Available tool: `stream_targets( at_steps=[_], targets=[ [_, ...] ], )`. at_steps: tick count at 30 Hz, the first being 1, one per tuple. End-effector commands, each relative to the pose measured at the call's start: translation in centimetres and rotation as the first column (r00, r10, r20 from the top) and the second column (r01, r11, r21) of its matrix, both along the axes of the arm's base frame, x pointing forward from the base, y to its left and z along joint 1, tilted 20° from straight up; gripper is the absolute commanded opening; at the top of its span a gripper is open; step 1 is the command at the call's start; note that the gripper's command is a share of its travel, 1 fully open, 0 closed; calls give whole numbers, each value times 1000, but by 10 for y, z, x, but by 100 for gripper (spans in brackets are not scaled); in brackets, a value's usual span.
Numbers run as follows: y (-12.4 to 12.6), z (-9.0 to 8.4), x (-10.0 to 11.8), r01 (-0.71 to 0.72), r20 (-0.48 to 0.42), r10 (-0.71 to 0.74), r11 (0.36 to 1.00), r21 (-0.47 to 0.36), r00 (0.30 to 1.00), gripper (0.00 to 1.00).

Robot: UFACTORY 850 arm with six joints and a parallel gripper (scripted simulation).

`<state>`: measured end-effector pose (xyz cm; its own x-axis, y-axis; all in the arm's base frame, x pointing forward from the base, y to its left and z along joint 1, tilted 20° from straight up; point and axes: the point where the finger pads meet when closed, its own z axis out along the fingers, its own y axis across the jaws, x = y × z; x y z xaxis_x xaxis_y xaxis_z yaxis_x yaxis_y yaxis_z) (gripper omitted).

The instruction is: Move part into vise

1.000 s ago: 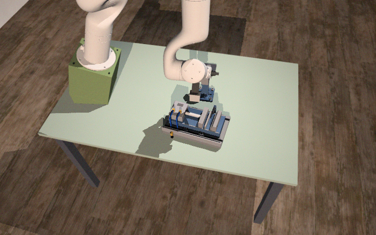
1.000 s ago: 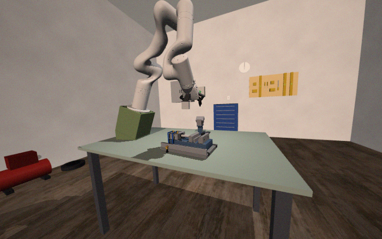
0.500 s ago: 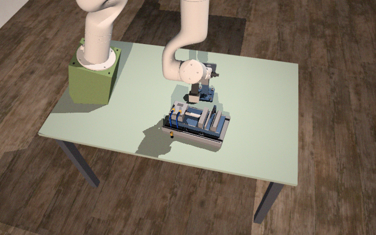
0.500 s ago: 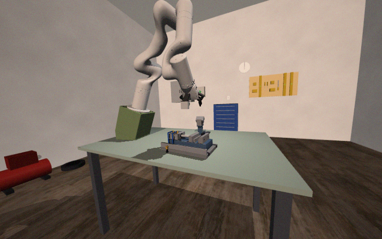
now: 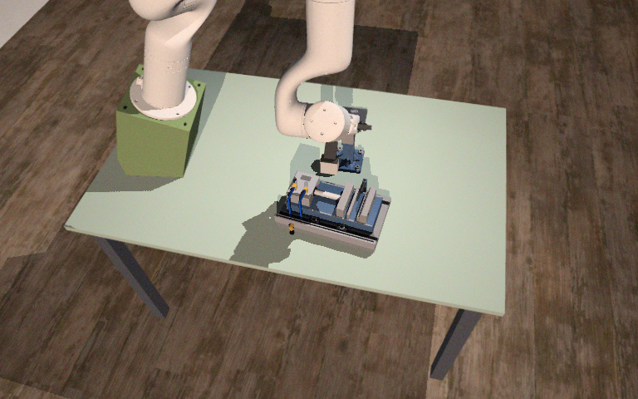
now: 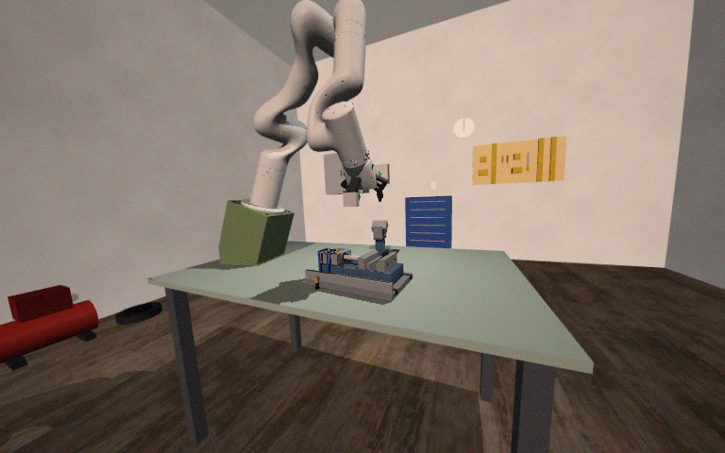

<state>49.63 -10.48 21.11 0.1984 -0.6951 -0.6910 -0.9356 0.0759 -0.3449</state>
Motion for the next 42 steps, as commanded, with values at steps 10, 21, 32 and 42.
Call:
stream_targets(
  at_steps=[10, 21, 32, 42],
  targets=[
    [0, 1, 0, 0, 1, 0, 1000, 0, 1000, 89],
    [0, 0, 1, 0, 2, 0, 1000, 0, 1000, 89],
    [2, -1, 2, 0, 2, 0, 1000, 0, 1000, 89],
    [4, -3, 3, 0, 3, 0, 1000, 1, 1000, 89]
  ],
)
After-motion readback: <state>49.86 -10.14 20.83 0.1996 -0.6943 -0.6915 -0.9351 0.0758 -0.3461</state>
